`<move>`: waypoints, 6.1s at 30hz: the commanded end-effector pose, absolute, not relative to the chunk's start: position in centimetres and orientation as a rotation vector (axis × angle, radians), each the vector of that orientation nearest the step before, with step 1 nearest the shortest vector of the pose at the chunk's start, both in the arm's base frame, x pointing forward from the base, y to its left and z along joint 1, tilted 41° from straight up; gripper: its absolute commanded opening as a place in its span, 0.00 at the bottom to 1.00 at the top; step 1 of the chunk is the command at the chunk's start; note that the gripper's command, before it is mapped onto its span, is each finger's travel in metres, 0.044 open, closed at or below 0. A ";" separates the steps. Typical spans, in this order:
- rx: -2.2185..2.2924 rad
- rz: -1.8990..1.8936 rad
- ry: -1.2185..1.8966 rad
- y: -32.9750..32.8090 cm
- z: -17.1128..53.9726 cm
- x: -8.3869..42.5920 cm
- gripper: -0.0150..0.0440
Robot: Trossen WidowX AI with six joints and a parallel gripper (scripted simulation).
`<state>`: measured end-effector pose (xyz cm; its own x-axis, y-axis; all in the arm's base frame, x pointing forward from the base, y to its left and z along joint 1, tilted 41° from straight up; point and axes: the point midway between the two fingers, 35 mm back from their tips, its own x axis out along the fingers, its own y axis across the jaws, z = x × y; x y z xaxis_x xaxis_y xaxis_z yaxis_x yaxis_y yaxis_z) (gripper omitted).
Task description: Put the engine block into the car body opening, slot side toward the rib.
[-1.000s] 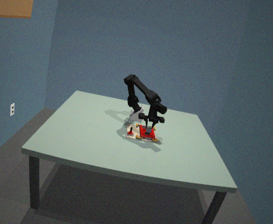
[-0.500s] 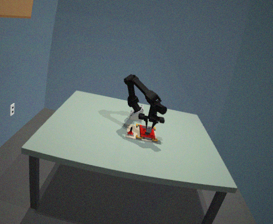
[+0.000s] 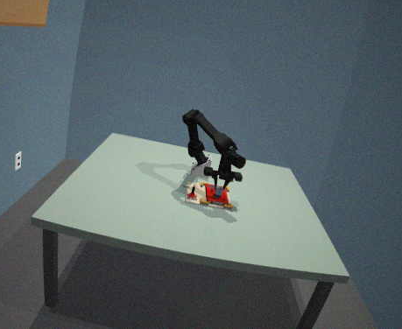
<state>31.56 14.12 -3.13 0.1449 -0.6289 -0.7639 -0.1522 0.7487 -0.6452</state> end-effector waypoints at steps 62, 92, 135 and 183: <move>-0.691 -0.386 1.411 13.5 -3.9 31.7 0.52; -0.691 -0.386 1.411 13.2 -4.2 31.8 0.52; -0.692 -0.386 1.411 12.8 -4.7 31.9 0.52; -0.691 -0.386 1.412 13.6 -3.5 31.7 1.00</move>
<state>31.74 13.50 -3.76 0.1485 -0.6293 -0.7628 -0.1562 0.7467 -0.6465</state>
